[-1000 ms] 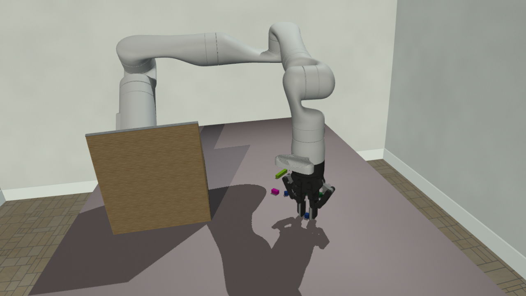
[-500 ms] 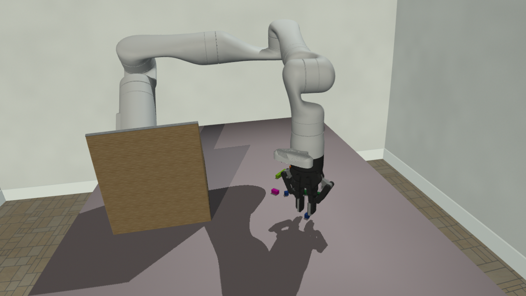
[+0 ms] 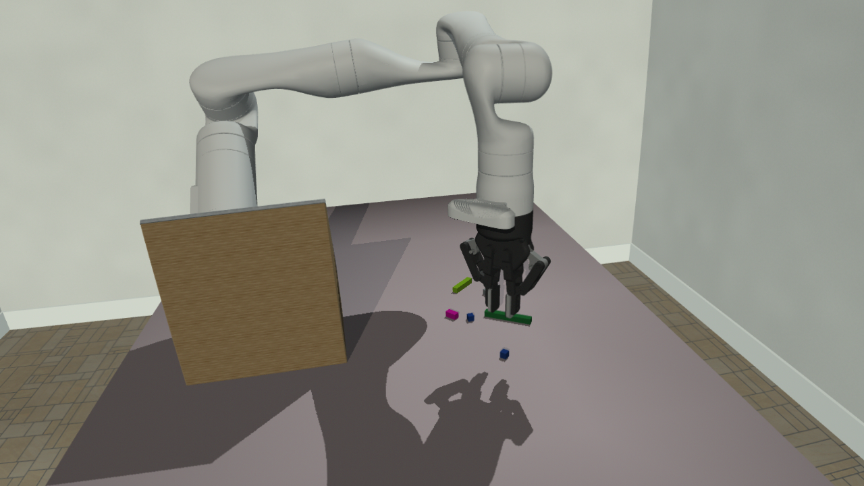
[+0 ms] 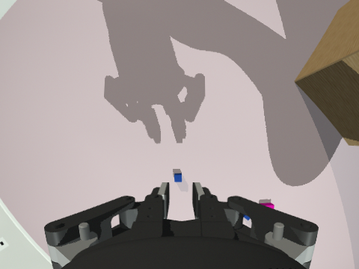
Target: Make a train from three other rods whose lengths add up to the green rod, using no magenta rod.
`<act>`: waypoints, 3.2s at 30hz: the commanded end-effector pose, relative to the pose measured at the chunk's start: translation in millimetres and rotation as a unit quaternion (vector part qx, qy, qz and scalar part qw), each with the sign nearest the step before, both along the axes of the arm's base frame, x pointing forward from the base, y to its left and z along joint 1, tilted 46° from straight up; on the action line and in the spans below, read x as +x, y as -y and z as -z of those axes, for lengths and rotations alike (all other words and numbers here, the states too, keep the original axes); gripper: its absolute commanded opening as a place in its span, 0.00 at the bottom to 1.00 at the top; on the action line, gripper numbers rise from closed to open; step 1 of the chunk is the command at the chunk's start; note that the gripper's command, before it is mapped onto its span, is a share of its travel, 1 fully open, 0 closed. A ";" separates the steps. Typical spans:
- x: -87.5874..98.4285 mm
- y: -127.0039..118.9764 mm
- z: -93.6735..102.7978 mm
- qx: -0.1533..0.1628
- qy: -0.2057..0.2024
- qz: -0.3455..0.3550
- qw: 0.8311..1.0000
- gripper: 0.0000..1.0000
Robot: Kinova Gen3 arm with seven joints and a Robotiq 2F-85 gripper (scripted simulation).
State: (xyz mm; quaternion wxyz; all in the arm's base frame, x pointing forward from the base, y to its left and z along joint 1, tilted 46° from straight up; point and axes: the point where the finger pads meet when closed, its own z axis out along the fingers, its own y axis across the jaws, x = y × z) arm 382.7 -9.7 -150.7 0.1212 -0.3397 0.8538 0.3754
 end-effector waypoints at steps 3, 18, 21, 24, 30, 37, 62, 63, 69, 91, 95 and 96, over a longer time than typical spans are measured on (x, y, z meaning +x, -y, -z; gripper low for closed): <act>5.1 10.3 -9.4 -0.001 0.006 0.005 1.000 0.24; 5.2 10.8 -9.9 -0.001 0.006 0.005 1.000 1.00; 5.2 10.8 -9.9 -0.001 0.006 0.005 1.000 1.00; 5.2 10.8 -9.9 -0.001 0.006 0.005 1.000 1.00; 5.2 10.7 -10.0 -0.001 0.006 0.004 1.000 1.00; 8.2 5.5 -14.8 -0.001 0.024 -0.013 1.000 1.00; 34.8 -83.8 -89.3 0.010 0.286 -0.264 0.921 1.00; 35.2 -89.0 -93.5 0.011 0.299 -0.277 0.913 1.00; 35.3 -115.9 -114.5 0.018 0.366 -0.341 0.866 1.00; 33.4 -136.3 -130.5 0.024 0.414 -0.387 0.824 0.24; 33.4 -136.3 -130.5 0.024 0.414 -0.387 0.824 0.24; 33.4 -136.3 -130.5 0.024 0.414 -0.387 0.824 0.24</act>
